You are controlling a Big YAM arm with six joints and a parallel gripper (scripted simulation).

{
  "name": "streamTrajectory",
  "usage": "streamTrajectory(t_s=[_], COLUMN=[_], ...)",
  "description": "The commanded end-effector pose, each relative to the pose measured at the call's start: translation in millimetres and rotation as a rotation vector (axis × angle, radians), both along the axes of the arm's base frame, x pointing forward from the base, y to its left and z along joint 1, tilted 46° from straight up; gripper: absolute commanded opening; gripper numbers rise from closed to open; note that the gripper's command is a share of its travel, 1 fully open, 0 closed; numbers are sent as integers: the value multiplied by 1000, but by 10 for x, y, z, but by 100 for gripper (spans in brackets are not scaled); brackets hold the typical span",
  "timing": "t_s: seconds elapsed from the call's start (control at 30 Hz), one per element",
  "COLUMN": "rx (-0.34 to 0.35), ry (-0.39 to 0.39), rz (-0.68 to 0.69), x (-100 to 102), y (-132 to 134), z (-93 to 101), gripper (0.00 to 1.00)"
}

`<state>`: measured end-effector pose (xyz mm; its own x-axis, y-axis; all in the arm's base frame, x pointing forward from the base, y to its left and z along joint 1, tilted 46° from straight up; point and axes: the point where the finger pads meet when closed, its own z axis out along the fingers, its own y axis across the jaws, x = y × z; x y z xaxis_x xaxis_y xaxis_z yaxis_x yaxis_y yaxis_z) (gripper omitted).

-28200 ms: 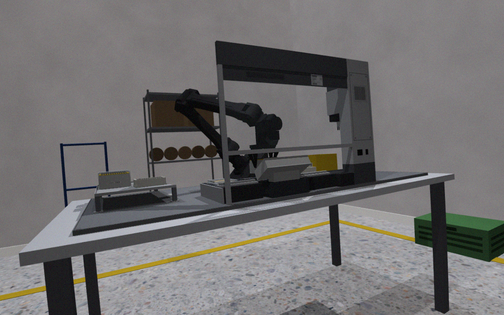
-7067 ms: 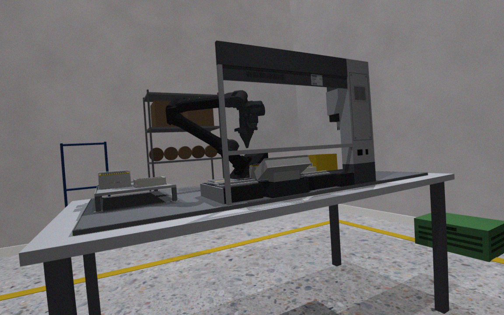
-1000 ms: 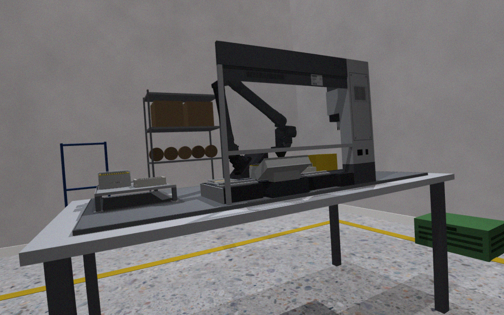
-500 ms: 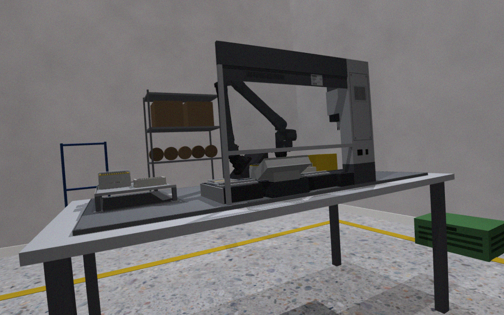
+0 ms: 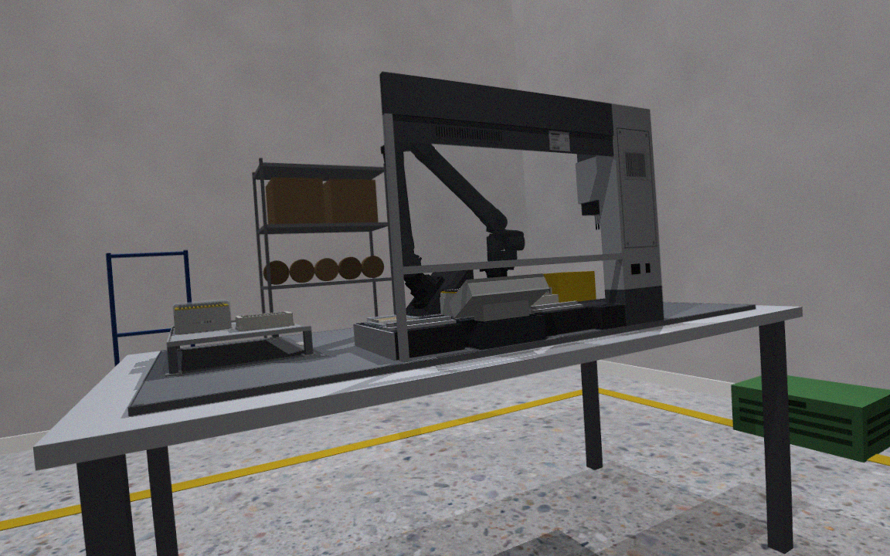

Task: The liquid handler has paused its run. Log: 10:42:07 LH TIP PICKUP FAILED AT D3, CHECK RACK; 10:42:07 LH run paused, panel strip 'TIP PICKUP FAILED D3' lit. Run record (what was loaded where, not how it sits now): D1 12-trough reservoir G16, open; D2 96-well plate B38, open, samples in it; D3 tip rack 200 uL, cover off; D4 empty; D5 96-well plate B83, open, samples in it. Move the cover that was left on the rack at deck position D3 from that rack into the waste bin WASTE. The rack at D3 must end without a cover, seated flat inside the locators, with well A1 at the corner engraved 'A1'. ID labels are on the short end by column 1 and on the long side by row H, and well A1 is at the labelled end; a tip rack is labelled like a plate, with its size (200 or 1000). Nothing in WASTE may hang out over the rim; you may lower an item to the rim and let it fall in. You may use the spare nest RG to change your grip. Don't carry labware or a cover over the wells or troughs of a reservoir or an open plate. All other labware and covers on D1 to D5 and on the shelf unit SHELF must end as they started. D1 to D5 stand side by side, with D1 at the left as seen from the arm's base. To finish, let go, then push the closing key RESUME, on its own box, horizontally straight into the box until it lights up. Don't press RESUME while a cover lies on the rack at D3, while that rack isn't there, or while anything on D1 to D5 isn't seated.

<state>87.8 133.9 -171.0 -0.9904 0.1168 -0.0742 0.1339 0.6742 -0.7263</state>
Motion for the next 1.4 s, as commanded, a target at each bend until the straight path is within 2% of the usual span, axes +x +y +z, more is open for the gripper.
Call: streamTrajectory(t_s=[0.0,0.73,0.8,0.83,1.0,1.37], rx=[58,40,40,23,39,37], ry=[-23,-20,-20,-13,-18,-18], rz=[3,7,7,5,6,8], x=[108,107,107,76,114,110], y=[291,499,499,371,503,518], z=[-138,-347,-347,-279,-358,-377], gripper=[0,0,0,0,0,0])
